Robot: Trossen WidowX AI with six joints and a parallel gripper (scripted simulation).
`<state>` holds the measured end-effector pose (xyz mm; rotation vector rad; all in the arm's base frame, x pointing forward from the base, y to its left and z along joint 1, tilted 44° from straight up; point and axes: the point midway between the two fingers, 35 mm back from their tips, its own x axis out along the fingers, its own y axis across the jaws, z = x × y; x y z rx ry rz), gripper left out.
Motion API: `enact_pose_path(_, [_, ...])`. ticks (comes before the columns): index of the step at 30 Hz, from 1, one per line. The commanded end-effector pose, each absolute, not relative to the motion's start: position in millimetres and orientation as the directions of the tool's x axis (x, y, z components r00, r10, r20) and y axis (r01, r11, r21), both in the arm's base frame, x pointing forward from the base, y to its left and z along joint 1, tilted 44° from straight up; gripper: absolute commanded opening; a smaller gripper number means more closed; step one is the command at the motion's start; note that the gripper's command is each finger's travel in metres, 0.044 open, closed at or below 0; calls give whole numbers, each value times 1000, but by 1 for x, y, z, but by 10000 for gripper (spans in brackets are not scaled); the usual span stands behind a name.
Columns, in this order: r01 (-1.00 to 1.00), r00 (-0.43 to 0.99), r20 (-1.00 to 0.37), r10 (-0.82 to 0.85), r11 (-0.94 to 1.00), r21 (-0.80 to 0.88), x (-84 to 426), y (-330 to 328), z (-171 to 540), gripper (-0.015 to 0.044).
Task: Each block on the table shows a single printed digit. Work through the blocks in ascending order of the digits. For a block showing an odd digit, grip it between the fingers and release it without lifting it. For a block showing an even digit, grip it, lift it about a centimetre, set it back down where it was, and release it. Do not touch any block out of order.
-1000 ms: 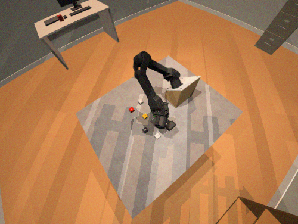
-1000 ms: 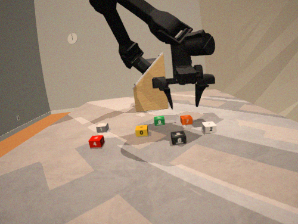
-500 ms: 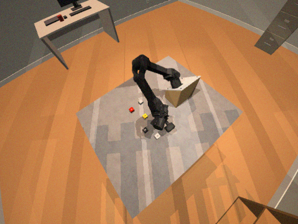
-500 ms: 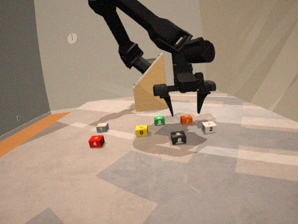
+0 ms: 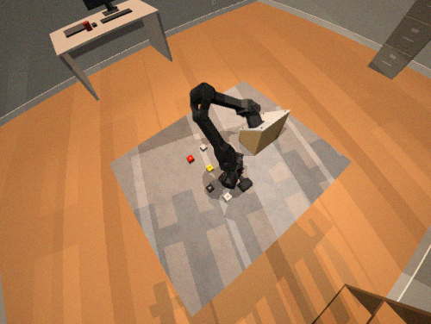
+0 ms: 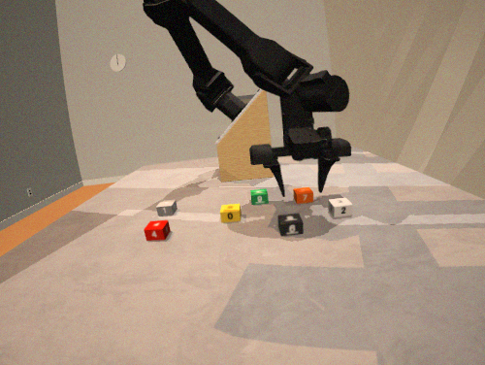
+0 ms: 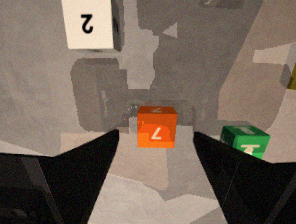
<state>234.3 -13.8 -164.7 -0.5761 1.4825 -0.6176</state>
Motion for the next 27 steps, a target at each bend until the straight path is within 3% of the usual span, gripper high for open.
enact_pose_path(1, [19, -2, -719, -695, 719, -695, 235, -15, -165, 190])
enact_pose_path(4, [19, -2, -719, -695, 719, -695, 235, -15, -165, 120])
enact_pose_path(27, [19, -2, -719, -695, 719, -695, 235, -15, -165, 120])
